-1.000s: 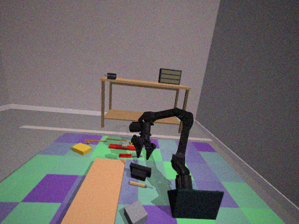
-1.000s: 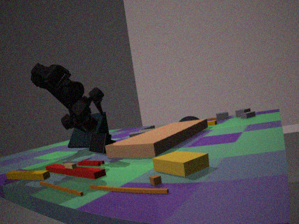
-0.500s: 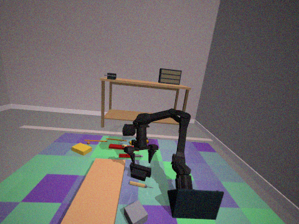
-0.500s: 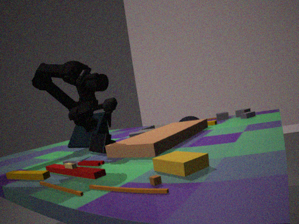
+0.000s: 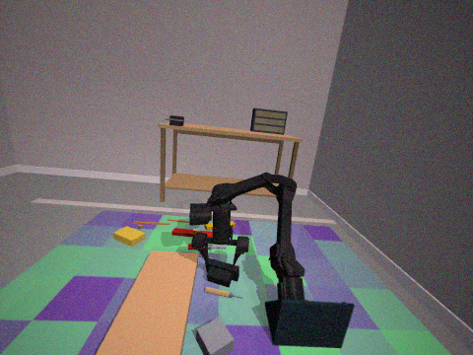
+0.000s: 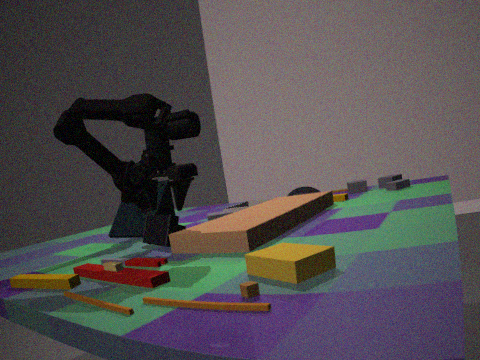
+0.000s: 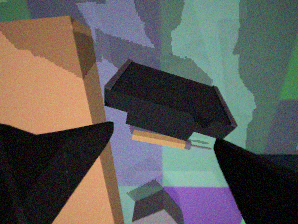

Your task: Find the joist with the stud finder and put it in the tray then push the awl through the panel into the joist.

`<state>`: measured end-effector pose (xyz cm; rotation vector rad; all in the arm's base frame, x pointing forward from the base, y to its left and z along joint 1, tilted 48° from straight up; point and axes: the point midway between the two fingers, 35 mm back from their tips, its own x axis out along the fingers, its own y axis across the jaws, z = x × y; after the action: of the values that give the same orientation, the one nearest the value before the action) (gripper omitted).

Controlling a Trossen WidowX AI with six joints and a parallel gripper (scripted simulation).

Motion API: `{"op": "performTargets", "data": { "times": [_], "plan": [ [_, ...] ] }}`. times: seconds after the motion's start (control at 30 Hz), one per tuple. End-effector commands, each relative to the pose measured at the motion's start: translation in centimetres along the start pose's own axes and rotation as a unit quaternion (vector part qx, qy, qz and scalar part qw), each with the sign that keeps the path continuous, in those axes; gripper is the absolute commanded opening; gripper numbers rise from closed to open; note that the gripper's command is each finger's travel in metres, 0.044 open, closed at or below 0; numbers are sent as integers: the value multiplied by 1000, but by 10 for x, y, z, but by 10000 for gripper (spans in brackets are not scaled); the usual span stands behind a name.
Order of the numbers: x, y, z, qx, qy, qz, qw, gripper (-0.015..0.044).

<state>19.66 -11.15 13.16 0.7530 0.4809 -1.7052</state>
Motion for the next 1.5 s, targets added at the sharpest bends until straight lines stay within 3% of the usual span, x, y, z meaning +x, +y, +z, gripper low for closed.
{"op": "performTargets", "data": {
  "times": [0.0, 1.47],
  "plan": [
    [6, -1, -13, 89, -63, 31, 994, 440],
    [55, 2, -11, 90, -64, 31, 993, 440]
  ]
}}
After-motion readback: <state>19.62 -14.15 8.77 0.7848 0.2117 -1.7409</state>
